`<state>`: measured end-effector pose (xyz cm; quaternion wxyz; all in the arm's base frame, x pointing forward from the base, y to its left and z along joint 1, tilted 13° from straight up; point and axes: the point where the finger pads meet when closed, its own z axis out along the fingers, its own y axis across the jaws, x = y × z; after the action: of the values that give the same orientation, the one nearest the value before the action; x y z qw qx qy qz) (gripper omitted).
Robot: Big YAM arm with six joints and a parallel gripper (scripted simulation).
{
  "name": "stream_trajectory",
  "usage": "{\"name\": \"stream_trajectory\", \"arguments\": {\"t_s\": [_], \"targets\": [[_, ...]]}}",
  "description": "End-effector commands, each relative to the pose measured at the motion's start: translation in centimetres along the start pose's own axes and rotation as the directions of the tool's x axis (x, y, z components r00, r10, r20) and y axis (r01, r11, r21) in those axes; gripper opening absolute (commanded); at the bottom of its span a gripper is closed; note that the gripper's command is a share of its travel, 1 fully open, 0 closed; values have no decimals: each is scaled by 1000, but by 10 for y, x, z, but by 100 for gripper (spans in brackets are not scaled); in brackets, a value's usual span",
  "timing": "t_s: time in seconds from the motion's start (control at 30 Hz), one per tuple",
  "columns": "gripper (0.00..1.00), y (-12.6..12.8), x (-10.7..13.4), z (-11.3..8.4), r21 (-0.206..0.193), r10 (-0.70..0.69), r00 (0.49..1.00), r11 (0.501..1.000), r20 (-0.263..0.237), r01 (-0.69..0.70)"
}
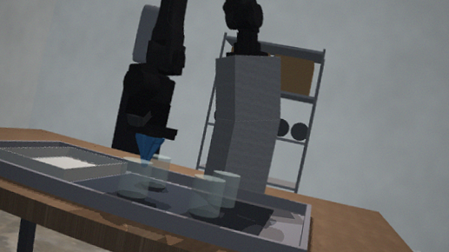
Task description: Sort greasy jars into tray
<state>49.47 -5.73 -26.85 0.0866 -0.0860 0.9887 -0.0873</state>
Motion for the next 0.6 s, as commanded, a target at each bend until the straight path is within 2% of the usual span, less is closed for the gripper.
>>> {"name": "stream_trajectory", "arguments": {"t_s": [0.0,0.57], "targets": [[0,4,4,9,-8,-9,1000,1000,-20,9],[0,4,2,9,-8,-9,1000,1000,-20,9]]}}
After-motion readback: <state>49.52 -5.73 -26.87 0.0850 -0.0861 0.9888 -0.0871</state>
